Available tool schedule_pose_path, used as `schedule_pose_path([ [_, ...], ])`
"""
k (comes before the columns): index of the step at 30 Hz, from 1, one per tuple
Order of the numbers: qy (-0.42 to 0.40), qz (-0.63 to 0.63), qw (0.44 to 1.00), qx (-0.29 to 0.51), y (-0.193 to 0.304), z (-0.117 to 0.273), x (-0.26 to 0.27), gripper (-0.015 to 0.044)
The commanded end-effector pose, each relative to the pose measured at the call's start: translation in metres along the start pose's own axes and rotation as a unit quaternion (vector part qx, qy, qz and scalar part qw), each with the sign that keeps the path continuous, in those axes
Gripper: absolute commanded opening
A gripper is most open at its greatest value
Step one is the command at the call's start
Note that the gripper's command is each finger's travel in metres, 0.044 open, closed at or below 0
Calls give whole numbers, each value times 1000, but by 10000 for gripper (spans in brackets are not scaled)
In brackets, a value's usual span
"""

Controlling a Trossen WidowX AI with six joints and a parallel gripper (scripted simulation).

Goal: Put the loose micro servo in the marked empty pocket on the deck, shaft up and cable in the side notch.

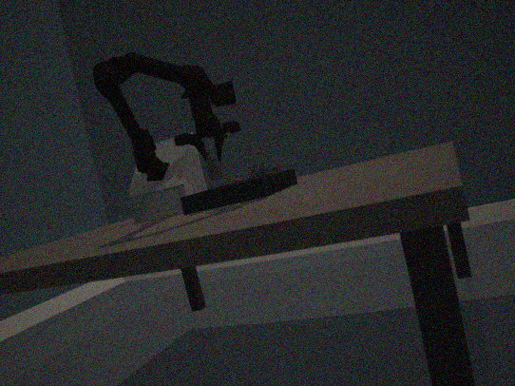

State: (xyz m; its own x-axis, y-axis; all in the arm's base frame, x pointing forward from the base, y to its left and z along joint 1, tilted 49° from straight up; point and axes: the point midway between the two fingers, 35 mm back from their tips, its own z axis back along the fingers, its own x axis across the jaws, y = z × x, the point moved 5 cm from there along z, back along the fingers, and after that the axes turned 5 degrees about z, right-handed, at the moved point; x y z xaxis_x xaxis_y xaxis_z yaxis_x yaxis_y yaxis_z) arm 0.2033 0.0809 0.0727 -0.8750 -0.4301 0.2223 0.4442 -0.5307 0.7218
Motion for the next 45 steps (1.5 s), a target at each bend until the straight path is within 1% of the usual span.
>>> schedule_pose_path([
  [1, 3, -6, 1000, -3, 1, 5, 1, 0],
  [8, 3, -6, 1000, -3, 3, 5, 2, 0],
  [17, 4, -6, 1000, -3, 4, 5, -25, 0],
  [21, 4, -6, 1000, -3, 5, 5, -26, 0],
  [33, 3, -6, 1000, -2, 51, 5, -11, 0],
  [36, 3, -6, 1000, -2, 54, 5, -10, 0],
  [40, 3, -34, 999, -2, 54, 5, -10, 0],
  [45, 3, -115, 993, -2, 54, 5, -10, 0],
])
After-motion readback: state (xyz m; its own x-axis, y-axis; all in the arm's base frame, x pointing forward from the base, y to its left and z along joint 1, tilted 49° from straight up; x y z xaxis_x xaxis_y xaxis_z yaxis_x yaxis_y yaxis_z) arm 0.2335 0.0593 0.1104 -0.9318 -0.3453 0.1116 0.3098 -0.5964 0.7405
